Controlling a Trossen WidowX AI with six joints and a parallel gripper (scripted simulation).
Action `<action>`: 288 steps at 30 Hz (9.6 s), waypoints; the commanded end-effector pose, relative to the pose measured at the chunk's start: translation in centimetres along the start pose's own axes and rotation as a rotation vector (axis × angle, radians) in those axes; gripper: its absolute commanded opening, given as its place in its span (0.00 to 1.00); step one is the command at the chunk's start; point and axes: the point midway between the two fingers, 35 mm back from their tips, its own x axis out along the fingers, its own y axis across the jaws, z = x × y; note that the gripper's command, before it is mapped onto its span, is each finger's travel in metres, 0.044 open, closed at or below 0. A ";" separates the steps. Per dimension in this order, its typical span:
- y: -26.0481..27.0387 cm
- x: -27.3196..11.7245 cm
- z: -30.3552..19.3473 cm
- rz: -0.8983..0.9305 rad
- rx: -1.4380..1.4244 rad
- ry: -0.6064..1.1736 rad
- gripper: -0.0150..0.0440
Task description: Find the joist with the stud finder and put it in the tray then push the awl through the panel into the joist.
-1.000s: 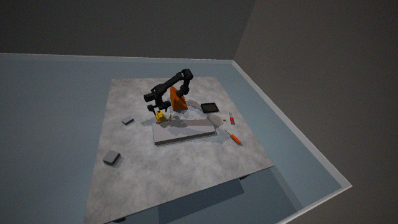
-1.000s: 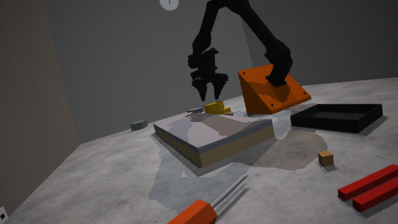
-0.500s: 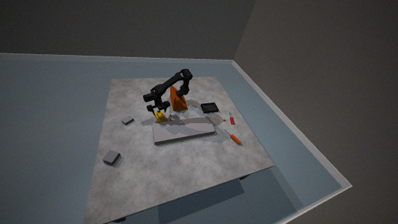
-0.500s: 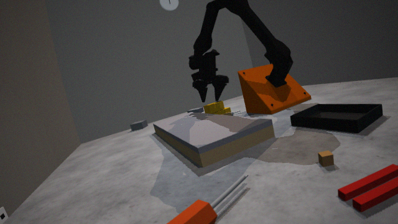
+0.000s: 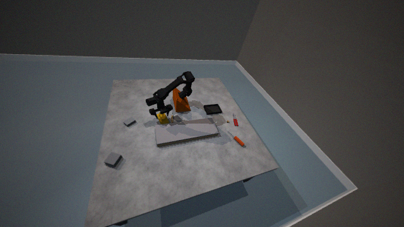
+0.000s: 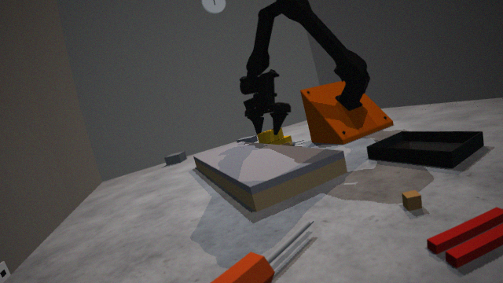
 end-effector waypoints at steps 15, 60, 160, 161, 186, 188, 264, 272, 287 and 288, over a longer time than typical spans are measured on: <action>0.5 1.7 -0.7 0.015 0.013 -0.001 0.82; 0.3 -8.1 2.1 0.012 0.014 0.001 0.25; -3.7 2.2 15.8 -0.045 0.231 -0.005 0.25; -3.4 2.2 15.9 -0.045 0.231 -0.005 0.25; 5.7 2.7 18.0 -0.040 0.234 -0.005 0.25; 6.5 2.8 18.2 -0.040 0.234 -0.005 0.25; 34.5 3.8 25.1 -0.028 0.238 -0.006 0.25; 34.7 3.8 25.1 -0.028 0.238 -0.006 0.25; 32.7 3.7 24.6 -0.029 0.238 -0.005 0.25; 32.3 3.7 24.5 -0.029 0.238 -0.005 0.25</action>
